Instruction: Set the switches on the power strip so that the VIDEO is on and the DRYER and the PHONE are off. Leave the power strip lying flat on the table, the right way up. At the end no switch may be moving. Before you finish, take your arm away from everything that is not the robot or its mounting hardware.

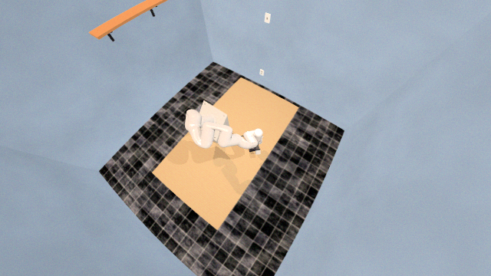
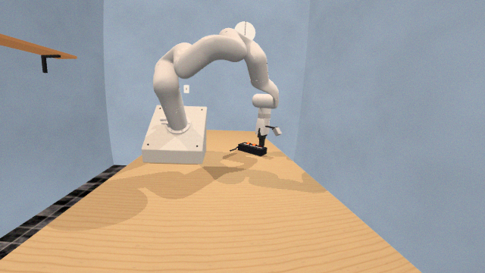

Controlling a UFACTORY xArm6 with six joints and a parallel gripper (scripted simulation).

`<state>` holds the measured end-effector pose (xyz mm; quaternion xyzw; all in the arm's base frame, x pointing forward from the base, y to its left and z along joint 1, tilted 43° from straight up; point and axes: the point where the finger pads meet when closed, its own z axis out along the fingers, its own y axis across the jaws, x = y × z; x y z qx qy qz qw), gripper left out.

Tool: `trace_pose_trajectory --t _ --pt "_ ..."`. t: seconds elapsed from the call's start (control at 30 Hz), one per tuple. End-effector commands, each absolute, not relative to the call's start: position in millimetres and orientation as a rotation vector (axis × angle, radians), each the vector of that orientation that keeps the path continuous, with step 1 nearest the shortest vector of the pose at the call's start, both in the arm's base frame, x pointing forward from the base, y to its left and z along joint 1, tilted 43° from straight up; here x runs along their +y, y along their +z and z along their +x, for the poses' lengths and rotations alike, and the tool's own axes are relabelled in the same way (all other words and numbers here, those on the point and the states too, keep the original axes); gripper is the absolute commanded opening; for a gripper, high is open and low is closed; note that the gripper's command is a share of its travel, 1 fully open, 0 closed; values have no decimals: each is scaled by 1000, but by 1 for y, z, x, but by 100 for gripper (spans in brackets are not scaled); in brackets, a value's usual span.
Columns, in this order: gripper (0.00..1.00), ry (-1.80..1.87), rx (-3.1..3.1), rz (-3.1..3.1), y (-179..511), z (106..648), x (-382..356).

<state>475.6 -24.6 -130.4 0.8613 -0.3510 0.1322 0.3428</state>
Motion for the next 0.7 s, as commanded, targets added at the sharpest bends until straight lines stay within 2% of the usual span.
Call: trace_pose_trajectory --t 0.0,0.67 --pt "0 345 -912 2239 -131 476 -25" --pt "0 345 -912 2239 -129 476 -23"
